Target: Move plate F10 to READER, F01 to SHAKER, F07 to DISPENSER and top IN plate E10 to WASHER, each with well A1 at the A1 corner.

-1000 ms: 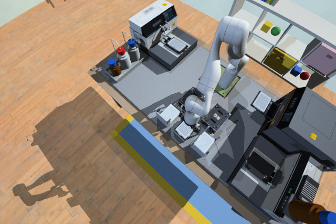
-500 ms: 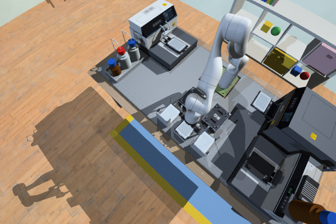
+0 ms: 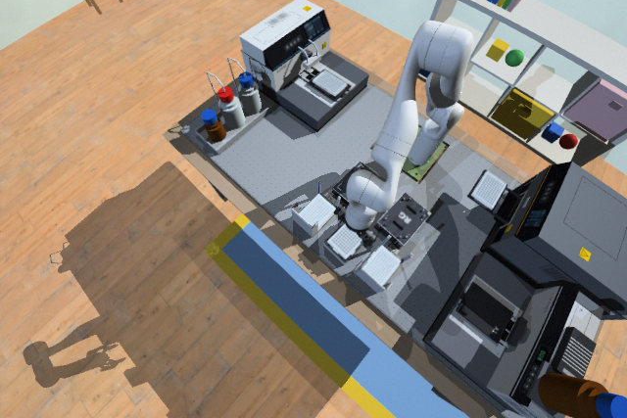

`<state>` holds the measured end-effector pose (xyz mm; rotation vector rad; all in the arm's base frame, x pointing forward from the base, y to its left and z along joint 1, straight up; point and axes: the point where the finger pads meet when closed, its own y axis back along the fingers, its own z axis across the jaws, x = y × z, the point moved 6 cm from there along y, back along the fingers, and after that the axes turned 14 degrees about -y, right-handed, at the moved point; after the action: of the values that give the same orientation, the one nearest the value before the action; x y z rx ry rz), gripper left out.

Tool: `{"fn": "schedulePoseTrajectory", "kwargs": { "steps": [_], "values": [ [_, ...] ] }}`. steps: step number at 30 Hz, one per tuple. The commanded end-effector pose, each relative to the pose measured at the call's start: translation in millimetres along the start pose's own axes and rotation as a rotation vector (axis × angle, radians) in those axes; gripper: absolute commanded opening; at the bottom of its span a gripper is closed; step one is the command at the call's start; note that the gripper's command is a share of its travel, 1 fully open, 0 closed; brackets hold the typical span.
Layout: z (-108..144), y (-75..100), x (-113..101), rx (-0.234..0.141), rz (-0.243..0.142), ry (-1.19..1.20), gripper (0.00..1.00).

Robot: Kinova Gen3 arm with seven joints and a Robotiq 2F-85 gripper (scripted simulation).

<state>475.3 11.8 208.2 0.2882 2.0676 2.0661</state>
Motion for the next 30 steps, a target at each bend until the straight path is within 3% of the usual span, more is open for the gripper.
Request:
{"fn": "schedulePoseTrajectory", "kwargs": {
  "steps": [1,30],
  "values": [
    [0,5.2,0,-0.001,-0.002,0.0,1.0],
    [0,38.6,0,-0.001,-0.002,0.0,1.0]
  ]
}}
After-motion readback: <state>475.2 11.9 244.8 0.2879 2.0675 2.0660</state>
